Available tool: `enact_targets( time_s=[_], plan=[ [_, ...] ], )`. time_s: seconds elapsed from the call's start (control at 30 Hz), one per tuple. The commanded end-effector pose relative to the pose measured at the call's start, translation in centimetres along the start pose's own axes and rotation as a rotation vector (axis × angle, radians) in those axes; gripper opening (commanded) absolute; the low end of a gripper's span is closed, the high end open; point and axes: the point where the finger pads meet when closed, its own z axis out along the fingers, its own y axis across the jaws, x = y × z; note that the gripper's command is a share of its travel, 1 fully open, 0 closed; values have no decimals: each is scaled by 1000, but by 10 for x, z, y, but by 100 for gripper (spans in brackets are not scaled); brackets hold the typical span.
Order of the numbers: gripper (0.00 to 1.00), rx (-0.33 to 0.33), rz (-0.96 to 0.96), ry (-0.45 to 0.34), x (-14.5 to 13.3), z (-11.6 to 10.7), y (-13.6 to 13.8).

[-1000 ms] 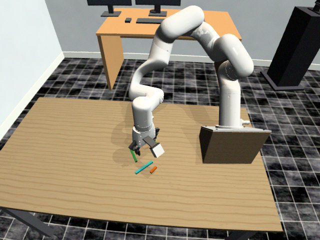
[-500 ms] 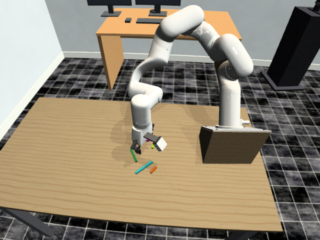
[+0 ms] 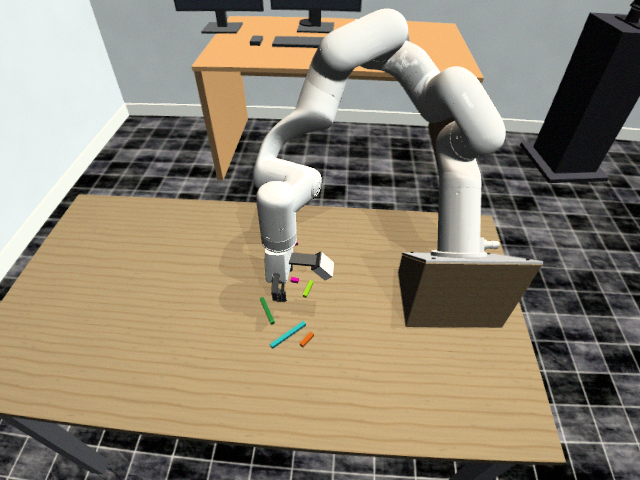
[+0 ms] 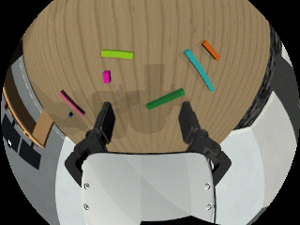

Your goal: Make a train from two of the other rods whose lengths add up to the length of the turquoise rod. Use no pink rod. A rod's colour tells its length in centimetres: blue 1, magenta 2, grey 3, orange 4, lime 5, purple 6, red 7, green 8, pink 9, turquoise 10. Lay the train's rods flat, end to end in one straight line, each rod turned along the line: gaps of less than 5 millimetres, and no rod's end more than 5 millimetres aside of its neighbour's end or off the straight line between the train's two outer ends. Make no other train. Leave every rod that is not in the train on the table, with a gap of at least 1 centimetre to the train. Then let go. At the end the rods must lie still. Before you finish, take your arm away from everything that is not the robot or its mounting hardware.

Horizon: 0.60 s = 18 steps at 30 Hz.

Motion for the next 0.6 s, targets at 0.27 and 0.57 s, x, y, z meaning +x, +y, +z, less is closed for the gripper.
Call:
enact_targets(
  time_s=[0.27, 0.57],
  plan=[
    [100, -9, -393, 10, -13, -1, -17],
    [100, -11, -677, 8, -22, -1, -31]
  ],
)
